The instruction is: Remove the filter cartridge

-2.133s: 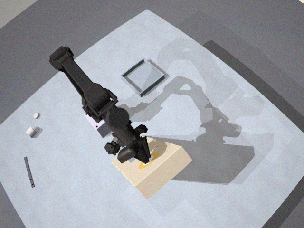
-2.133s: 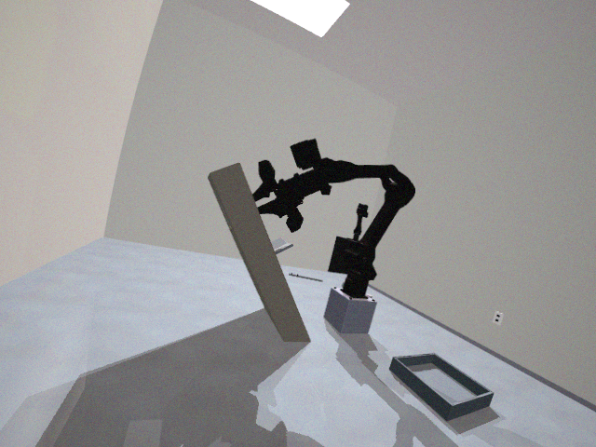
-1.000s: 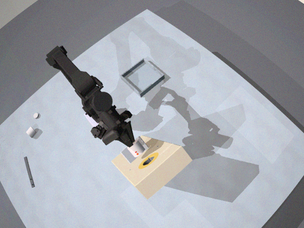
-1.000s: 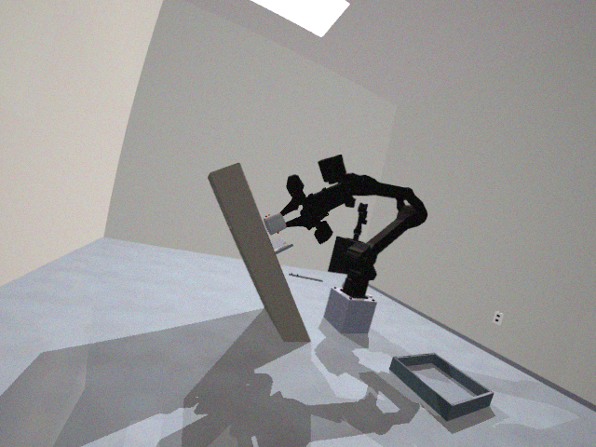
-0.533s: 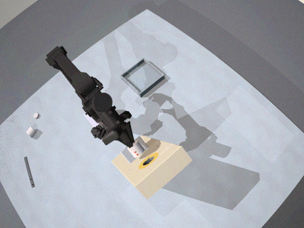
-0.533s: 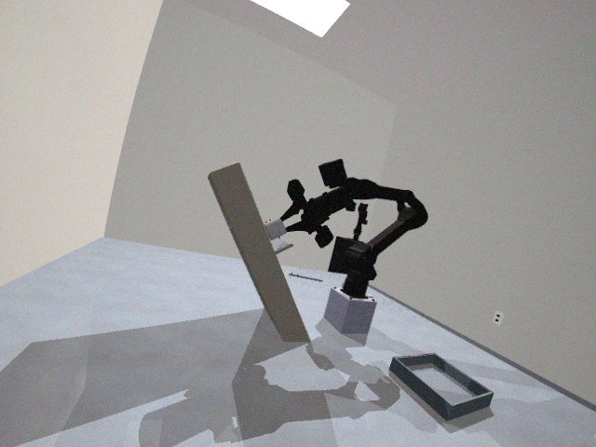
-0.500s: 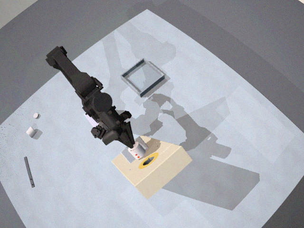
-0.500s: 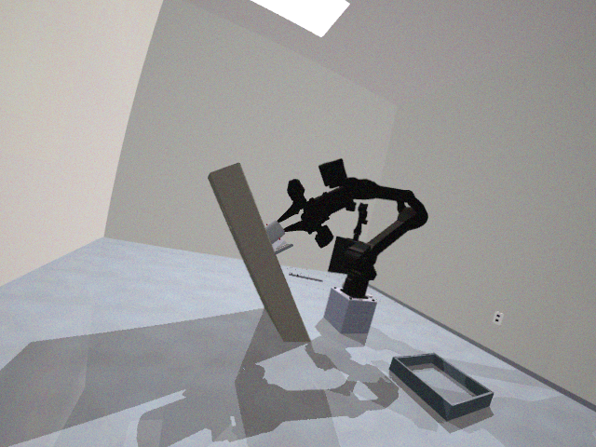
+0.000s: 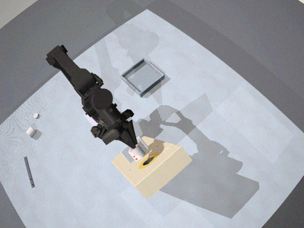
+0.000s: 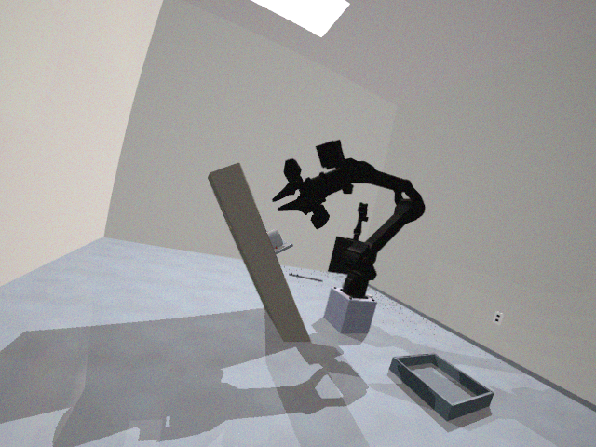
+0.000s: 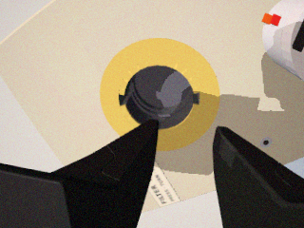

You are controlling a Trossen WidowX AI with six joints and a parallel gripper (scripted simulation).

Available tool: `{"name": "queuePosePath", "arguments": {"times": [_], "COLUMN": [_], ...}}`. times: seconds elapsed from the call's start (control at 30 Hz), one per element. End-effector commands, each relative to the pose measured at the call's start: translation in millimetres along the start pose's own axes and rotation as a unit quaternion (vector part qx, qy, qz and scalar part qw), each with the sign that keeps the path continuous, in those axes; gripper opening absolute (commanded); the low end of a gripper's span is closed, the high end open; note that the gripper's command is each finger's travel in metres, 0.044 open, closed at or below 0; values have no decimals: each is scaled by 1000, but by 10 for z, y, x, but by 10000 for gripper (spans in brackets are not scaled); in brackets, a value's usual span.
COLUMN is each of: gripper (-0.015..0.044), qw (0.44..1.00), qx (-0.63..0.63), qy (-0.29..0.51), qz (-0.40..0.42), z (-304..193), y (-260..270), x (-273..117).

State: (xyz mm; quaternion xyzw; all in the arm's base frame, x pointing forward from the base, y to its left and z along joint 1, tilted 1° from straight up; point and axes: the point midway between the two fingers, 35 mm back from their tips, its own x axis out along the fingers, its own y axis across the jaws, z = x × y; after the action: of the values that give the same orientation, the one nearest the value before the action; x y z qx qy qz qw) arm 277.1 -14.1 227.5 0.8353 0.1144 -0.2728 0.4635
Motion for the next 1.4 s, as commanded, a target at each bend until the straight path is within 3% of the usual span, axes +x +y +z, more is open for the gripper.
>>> {"name": "queuePosePath", "arguments": {"times": [0.0,0.07,0.43,0.57,0.67,0.9,1.2,1.37], "gripper": [117,117,406,305,305,305,305,305], "qw": [1000,1000,1000,993,964,817,503,475], "qx": [-2,-2,0,-119,-262,-564,-838,-852], "qy": [-1,-1,4,-8,-14,6,97,106], "qz": [-2,-2,6,-17,-47,-121,-188,-190], "z": [-103,-103,-437,-362,-269,-47,238,259], "y": [166,166,709,592,448,102,-341,-374], "x": [-14,-14,-486,-411,-329,-178,-67,-62]}}
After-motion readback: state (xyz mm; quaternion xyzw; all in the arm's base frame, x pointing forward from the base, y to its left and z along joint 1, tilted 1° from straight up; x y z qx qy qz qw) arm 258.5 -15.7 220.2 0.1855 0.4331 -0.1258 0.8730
